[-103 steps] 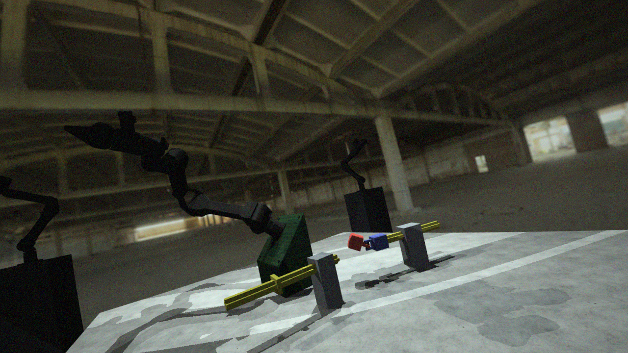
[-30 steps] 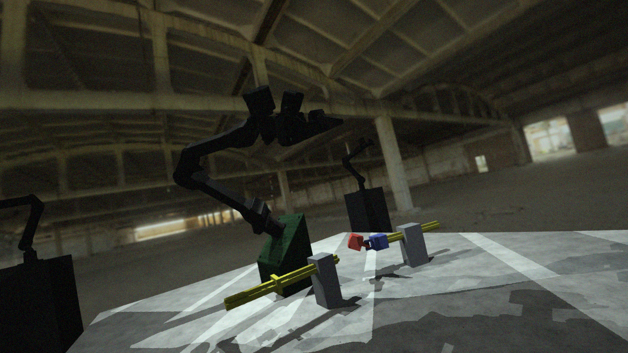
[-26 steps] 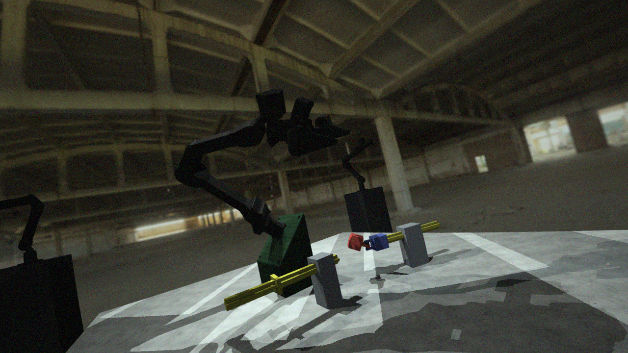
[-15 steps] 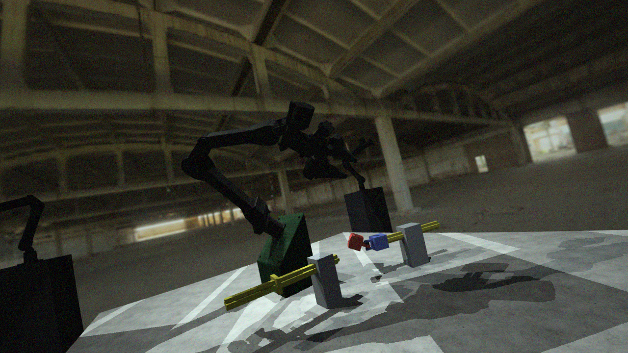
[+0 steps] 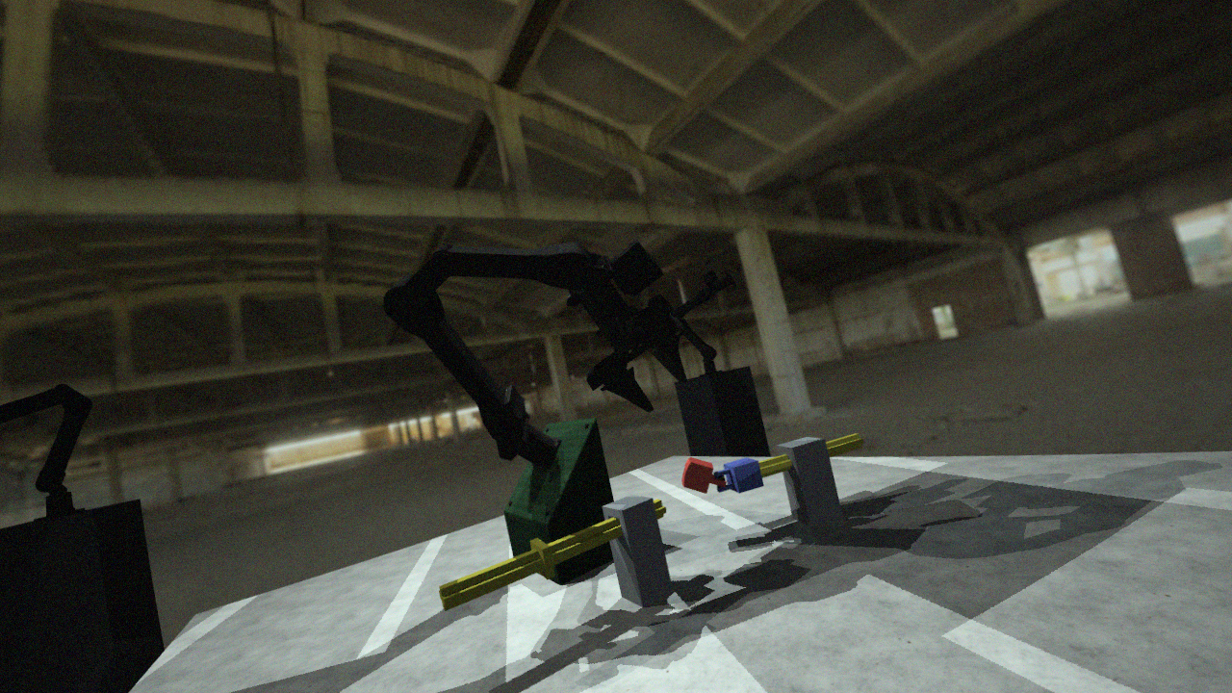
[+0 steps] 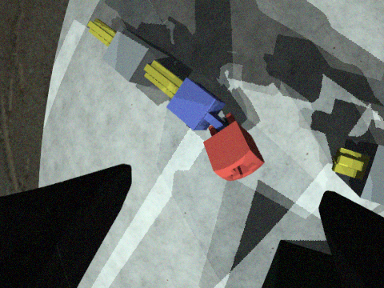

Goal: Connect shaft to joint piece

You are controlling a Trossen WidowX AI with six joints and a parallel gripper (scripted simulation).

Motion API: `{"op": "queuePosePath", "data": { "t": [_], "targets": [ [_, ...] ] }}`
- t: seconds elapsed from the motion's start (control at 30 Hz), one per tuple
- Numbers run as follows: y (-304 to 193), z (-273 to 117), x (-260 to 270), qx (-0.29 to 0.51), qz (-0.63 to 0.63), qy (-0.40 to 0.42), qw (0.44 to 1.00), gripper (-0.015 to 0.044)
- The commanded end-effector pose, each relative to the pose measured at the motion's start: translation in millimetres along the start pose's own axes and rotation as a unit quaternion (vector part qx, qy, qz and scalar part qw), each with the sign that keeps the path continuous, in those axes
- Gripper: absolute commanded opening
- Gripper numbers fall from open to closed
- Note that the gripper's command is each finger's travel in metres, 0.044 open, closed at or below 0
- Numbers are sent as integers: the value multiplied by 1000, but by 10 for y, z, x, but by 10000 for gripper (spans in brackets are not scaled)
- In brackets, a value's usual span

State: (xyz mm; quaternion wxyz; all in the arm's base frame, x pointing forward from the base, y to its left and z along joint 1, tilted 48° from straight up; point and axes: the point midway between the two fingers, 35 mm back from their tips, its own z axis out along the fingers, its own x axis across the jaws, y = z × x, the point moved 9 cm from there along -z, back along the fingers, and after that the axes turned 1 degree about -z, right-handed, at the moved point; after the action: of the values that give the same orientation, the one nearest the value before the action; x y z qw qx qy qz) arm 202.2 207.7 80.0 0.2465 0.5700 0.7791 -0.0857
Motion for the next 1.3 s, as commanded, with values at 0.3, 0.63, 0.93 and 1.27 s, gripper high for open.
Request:
{"op": "queuePosePath", "data": {
  "t": [0.3,0.63,0.93,1.27],
  "targets": [
    [-449,200,34,107,43,-164,980,440],
    [-433,227,43,121,5,-166,979,440],
    [-374,329,75,173,-132,-166,962,440],
    [-317,451,108,233,-278,-153,919,440]
  ]
}}
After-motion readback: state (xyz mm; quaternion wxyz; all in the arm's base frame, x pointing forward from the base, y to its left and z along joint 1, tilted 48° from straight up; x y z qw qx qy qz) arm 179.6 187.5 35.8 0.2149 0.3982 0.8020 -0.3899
